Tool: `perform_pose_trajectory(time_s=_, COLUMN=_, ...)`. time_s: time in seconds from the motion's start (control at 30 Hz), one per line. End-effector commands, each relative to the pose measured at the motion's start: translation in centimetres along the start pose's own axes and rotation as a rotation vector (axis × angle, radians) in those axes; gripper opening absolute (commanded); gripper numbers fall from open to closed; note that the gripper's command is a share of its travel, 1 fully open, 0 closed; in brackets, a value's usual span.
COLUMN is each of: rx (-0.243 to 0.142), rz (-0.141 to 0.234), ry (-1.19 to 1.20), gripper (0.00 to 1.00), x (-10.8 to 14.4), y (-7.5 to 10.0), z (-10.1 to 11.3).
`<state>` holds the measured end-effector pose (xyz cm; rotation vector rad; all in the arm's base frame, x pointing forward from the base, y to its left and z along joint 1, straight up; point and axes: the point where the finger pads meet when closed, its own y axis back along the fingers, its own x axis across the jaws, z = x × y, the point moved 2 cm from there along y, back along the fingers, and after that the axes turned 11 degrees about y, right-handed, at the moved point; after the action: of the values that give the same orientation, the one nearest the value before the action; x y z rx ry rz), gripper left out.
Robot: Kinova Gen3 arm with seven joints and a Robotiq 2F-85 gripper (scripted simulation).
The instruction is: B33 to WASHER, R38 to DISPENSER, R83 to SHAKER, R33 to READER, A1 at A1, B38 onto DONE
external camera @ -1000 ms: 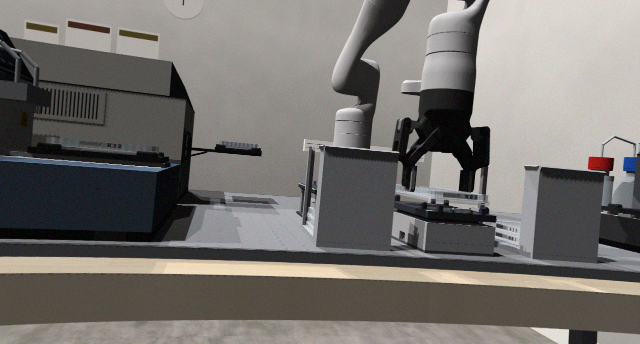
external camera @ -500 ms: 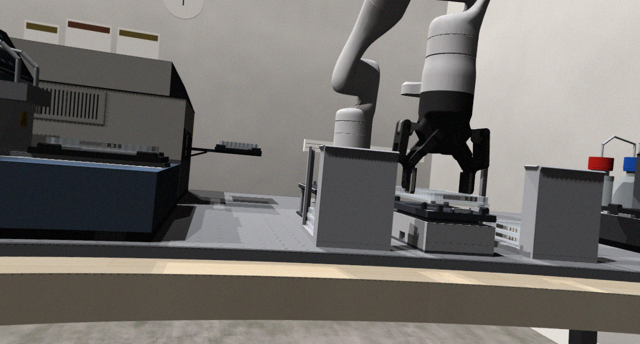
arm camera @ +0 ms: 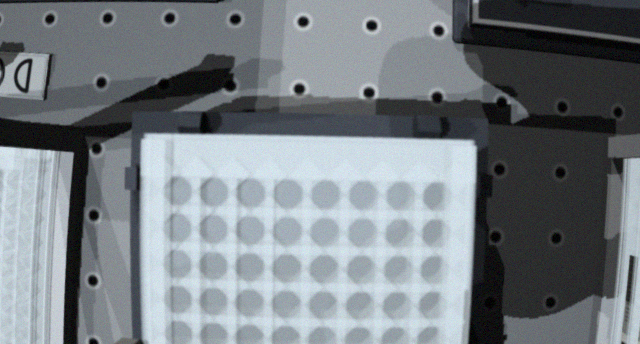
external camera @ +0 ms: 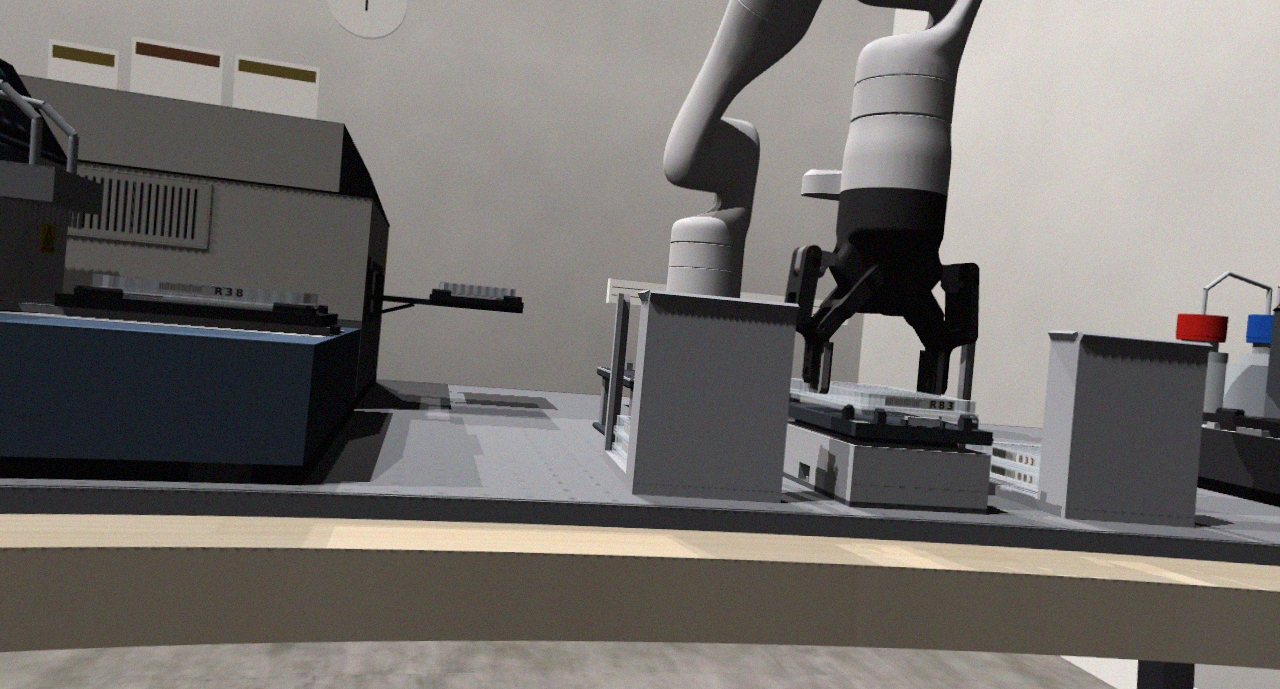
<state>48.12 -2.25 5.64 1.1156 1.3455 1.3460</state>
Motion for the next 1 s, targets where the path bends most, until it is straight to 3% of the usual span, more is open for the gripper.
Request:
perform_pose_trajectory(time_s=0.0, rx=-0.002, rz=0.0, ry=0.0, gripper=0.94, x=-0.01, y=-0.02, z=0.07)
perform_pose_trajectory(time_s=0.63, rx=-0.002, rz=0.0, ry=0.0, gripper=0.94, x=-0.01, y=-0.28, z=0.07)
perform_pose_trajectory(time_s=0.67, rx=-0.002, rz=0.0, ry=0.0, gripper=1.0, x=-0.01, y=-0.28, z=0.07)
perform_pose_trajectory(time_s=0.97, rx=-0.002, rz=0.0, ry=0.0, gripper=1.0, x=-0.01, y=-0.28, z=0.07)
